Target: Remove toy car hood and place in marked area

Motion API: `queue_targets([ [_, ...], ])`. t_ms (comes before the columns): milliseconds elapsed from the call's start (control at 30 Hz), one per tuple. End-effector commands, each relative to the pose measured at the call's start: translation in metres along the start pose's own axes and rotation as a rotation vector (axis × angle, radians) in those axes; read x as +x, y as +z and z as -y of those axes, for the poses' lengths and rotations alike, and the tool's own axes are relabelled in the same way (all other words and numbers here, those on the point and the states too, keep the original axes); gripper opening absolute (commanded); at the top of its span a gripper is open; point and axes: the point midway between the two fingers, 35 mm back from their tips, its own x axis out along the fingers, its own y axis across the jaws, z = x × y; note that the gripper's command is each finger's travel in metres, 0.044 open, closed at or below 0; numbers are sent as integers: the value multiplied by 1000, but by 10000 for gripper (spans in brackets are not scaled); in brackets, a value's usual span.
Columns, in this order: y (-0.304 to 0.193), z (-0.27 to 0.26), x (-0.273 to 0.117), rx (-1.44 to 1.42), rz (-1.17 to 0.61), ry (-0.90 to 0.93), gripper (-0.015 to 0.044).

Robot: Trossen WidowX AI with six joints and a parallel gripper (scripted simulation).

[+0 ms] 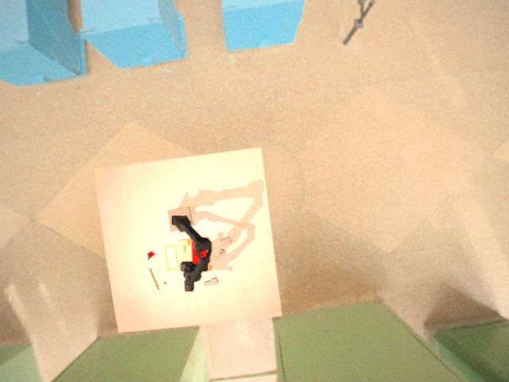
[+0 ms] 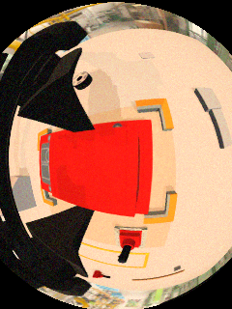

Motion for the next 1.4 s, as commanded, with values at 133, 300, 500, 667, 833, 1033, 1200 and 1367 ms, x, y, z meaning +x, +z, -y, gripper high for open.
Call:
queue_targets([
  [133,1,0,-6,-4,3,-3,0],
  [300,1,0,-10,-4,3,-3,0],
  [500,1,0,-13,-4,3,-3,0],
  [667,1,0,-17,-4,3,-3,0],
  [833,2,0,-33,-4,3,-5,0],
  [1033,1,0,-62,-4,3,-5,0],
  [1200,4,11,-57,6,5,-5,0],
  [1367,11,42,-60,9,11,-17,0],
])
